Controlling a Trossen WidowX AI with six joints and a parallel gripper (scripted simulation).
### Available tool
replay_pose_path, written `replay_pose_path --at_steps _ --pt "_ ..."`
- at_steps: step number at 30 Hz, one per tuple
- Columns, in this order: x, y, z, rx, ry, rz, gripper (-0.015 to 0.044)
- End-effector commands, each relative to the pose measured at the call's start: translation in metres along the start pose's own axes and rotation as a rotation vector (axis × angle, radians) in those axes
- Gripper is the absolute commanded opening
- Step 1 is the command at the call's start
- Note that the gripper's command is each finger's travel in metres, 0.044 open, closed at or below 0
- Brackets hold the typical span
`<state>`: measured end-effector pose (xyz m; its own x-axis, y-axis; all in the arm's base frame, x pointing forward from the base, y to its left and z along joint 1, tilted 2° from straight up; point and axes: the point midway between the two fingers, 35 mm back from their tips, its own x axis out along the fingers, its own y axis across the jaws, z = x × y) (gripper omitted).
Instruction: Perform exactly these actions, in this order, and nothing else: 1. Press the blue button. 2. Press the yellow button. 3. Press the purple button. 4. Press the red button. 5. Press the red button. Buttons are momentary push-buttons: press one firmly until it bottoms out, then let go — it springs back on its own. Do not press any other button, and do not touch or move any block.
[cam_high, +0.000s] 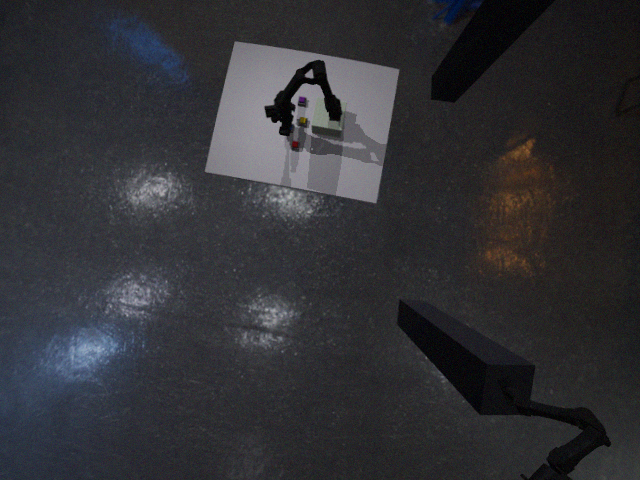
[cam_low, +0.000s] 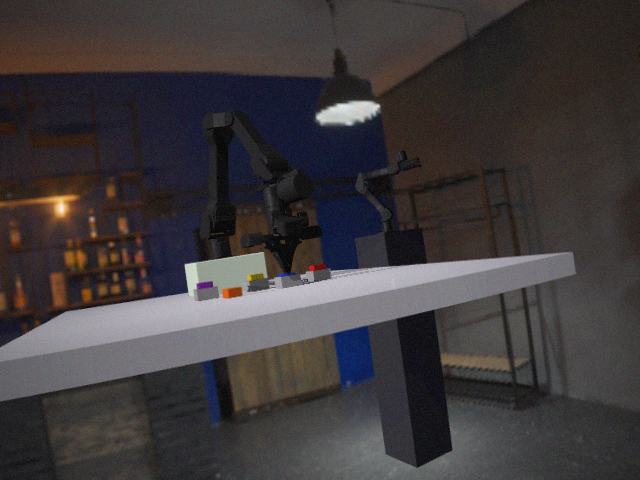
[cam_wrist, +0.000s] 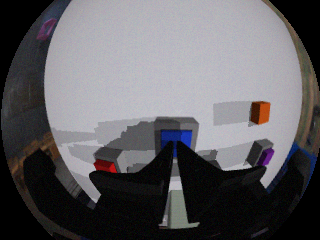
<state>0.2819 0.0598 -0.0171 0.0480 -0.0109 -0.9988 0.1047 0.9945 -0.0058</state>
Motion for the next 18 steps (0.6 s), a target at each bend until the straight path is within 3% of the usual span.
replay_pose_path --at_steps 1,6,12,16,18 --pt "0.001 -0.001 -0.001 0.0 0.004 -0.006 0.002" --pt "-0.031 -0.001 -0.001 0.0 0.003 -0.005 0.002" --pt "-0.037 -0.001 -0.001 0.0 0.004 -0.006 0.002" --pt "-0.092 0.0 0.0 0.0 0.003 -0.006 0.002" --pt "-0.095 0.0 -0.001 0.0 0.003 -0.006 0.002"
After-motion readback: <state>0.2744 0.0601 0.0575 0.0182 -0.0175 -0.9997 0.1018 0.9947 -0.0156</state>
